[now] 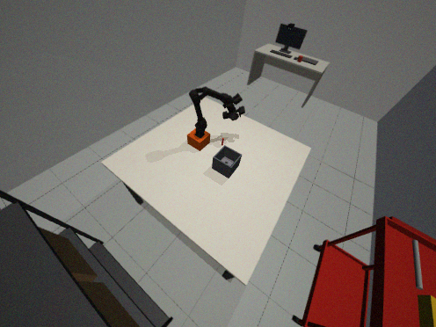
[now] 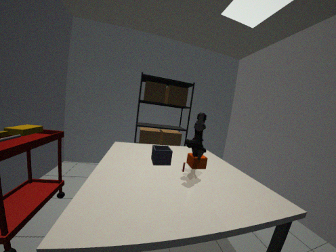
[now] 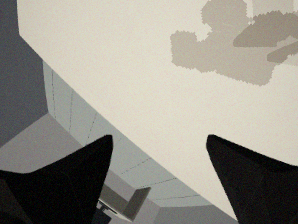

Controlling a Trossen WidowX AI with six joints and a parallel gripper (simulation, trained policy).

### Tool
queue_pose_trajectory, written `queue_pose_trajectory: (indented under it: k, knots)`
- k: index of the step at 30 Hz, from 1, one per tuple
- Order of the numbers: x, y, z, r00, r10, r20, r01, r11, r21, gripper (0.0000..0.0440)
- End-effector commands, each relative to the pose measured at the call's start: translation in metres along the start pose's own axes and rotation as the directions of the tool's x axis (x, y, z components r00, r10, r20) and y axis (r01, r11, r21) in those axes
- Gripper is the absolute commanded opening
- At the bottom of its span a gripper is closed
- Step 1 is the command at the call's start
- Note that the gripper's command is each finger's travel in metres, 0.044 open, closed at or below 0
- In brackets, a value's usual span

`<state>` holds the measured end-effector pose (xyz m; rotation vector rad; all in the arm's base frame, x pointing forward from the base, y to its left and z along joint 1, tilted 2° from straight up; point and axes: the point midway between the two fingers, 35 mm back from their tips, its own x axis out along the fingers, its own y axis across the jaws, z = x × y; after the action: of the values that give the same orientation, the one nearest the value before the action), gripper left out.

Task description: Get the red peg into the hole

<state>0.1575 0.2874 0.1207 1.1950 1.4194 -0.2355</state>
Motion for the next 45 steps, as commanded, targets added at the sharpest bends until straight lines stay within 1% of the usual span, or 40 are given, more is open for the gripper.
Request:
queue_pose_trajectory:
  k: [1,6,11,16,22,32,40,45]
  knots:
    - [-0.023,0.003,0.025,0.996,-0.036,0.078,0.036,0.999,-0.002,0.0347]
    - [-0.044,-0.011,0.051,0.977,-0.145,0.154,0.143,0.989,0.026,0.0366]
    - [-0.057,-0.031,0.072,0.94,-0.272,0.204,0.261,0.962,0.079,0.0395]
    - [-0.062,-0.05,0.089,0.895,-0.377,0.237,0.353,0.925,0.14,0.0418]
    - [-0.064,-0.069,0.104,0.842,-0.472,0.263,0.431,0.88,0.2,0.044]
    - [-0.055,-0.092,0.121,0.768,-0.575,0.282,0.509,0.816,0.275,0.0439]
    - [-0.038,-0.105,0.132,0.73,-0.618,0.291,0.538,0.783,0.313,0.0428]
    - [-0.024,-0.114,0.14,0.718,-0.63,0.296,0.541,0.773,0.331,0.0419]
